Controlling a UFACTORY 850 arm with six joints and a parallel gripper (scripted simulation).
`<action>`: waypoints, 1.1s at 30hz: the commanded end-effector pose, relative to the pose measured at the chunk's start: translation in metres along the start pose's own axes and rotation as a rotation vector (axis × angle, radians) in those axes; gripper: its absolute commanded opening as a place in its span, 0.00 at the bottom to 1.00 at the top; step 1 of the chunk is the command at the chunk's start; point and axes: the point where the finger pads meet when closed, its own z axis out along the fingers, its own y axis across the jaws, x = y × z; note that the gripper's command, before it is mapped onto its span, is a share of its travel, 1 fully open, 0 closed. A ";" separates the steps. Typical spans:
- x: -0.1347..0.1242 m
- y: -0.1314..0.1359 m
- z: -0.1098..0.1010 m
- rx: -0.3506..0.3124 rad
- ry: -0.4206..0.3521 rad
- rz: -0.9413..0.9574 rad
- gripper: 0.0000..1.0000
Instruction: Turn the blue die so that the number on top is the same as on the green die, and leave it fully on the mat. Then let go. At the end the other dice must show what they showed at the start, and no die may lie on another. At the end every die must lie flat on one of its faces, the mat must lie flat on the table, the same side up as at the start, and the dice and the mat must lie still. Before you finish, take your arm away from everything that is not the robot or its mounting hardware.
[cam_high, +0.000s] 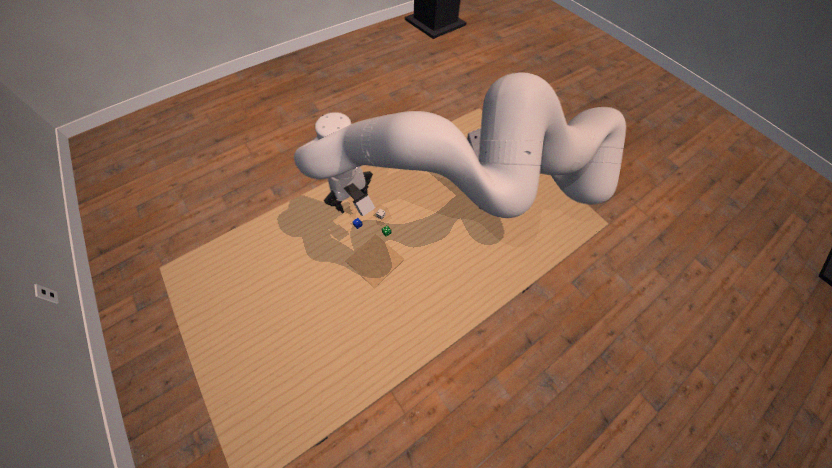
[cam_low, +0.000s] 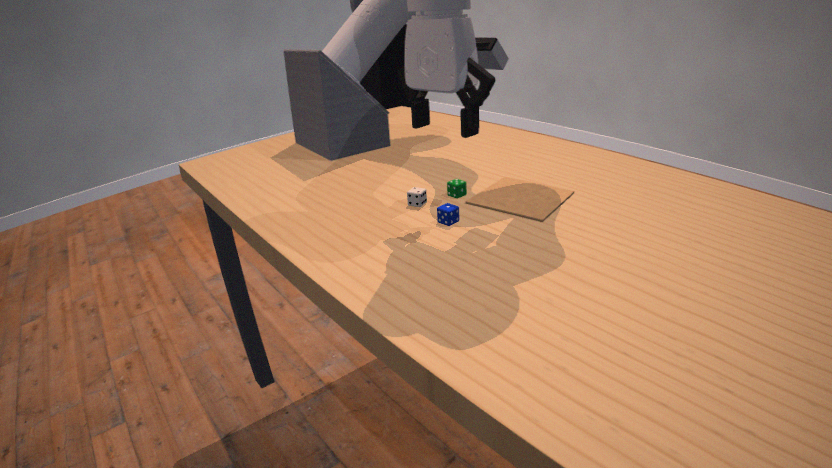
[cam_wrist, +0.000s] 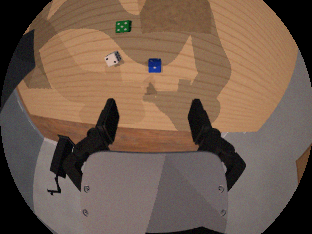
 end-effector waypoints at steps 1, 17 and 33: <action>0.000 0.001 -0.001 -0.001 -0.001 0.009 1.00; -0.001 0.001 0.005 -0.002 0.000 0.361 1.00; -0.001 0.001 0.012 -0.002 0.000 0.798 1.00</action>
